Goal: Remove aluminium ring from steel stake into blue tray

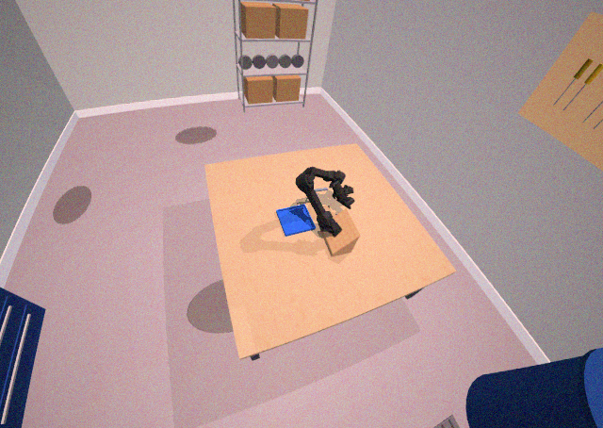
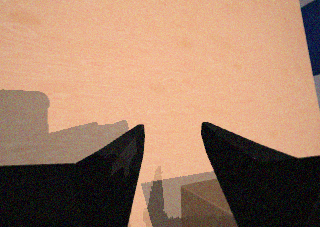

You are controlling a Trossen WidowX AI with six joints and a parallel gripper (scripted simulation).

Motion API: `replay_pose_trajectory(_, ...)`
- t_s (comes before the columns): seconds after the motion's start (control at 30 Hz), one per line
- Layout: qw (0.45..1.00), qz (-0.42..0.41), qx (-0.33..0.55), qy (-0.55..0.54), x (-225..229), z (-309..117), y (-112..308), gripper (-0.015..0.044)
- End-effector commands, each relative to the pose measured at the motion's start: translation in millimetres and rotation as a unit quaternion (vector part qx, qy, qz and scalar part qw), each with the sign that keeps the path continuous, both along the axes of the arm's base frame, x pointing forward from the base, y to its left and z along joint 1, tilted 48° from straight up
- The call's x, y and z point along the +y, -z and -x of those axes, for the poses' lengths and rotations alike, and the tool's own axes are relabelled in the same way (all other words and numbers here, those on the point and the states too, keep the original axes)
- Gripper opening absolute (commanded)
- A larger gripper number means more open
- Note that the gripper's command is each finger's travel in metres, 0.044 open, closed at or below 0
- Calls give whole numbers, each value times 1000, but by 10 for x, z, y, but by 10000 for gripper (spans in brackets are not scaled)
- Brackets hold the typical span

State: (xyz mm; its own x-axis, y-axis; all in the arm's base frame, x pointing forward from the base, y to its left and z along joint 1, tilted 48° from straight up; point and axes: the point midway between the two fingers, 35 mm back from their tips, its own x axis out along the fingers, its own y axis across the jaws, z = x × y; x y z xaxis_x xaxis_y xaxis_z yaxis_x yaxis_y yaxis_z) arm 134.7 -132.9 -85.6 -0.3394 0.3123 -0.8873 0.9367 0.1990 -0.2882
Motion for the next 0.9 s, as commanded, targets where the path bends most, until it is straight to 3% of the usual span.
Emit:
replay_pose_trajectory(0.0,999,-7,-48,-12,47,-85,-28,200)
replay_pose_trajectory(0.43,977,-26,-203,-64,235,-352,-140,200)
replay_pose_trajectory(0.87,913,-45,-378,-148,515,-627,-349,200)
